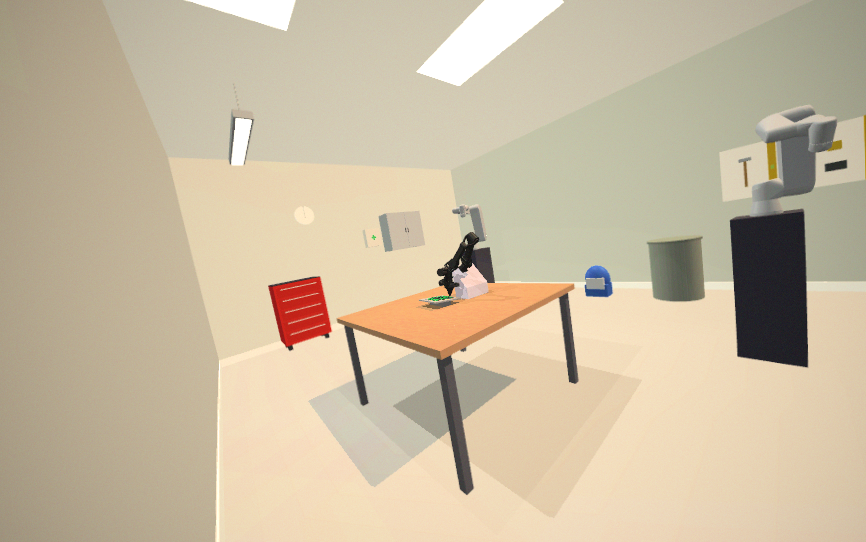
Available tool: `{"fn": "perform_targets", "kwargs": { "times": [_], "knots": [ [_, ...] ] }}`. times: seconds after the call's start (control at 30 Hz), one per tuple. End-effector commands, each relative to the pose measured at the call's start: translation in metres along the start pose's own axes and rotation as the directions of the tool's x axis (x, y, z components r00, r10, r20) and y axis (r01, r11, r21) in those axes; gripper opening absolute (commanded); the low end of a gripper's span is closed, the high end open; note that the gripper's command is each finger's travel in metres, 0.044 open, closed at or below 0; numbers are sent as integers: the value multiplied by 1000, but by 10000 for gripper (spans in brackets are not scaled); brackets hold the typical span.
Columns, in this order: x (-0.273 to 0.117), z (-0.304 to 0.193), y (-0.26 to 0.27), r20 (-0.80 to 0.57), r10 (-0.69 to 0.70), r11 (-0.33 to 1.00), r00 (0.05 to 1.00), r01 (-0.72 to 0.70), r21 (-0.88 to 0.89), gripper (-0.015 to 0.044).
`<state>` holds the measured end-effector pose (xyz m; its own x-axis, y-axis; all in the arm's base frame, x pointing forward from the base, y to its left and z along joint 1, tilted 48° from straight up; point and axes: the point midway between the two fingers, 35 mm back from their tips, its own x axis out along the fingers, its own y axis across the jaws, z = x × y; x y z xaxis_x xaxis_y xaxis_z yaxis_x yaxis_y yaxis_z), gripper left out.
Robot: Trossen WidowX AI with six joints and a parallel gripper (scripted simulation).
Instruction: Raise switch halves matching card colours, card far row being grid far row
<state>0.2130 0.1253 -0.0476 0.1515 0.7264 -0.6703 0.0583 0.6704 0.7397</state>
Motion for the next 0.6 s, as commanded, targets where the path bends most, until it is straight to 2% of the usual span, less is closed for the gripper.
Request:
{"fn": "perform_targets", "kwargs": {
  "times": [0.0,0.17,0.33,0.57],
  "knots": [
    [-18,5,-2,1,-4,1000,1000,4,-6,0],
    [-60,5,0,-13,0,1000,1000,0,-3,0],
    [-62,5,-1,-13,0,1000,1000,0,-2,0],
    [-62,23,-33,-12,-1,1000,1000,1,-4,0]
  ]
}}
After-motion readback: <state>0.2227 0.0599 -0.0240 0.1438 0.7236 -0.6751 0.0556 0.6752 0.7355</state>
